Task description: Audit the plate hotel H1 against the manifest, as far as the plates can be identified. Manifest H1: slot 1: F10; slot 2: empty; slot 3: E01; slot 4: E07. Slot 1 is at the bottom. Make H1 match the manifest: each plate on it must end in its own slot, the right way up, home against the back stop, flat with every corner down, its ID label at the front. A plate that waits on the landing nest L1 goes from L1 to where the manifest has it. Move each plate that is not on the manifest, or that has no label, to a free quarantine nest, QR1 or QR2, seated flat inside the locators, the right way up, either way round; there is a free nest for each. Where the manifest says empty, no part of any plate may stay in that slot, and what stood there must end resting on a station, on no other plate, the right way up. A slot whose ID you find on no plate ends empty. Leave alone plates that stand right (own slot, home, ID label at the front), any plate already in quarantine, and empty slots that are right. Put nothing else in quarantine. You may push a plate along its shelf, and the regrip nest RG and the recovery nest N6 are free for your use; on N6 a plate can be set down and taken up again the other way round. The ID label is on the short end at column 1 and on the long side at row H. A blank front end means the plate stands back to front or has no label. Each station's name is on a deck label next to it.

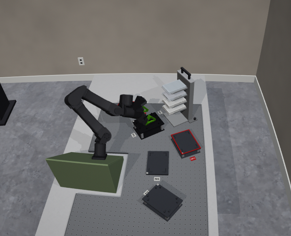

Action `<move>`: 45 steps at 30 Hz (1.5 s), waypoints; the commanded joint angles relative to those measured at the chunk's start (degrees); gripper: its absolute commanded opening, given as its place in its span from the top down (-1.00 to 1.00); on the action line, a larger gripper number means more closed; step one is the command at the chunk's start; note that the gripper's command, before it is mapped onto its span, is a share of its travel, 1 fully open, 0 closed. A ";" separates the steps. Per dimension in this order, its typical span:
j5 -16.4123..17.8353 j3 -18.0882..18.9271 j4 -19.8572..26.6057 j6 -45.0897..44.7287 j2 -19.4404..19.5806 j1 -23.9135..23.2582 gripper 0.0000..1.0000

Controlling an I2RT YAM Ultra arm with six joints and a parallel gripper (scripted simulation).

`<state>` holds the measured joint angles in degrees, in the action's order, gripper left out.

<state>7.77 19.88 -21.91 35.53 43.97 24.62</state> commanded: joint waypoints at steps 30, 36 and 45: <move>-0.29 2.82 -3.37 0.04 4.08 -0.67 -1.00; -0.29 2.82 -3.37 0.04 4.08 -0.67 -1.00; -0.29 2.82 -3.37 0.04 4.08 -0.67 -1.00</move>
<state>7.77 22.37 -25.02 35.53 48.14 24.12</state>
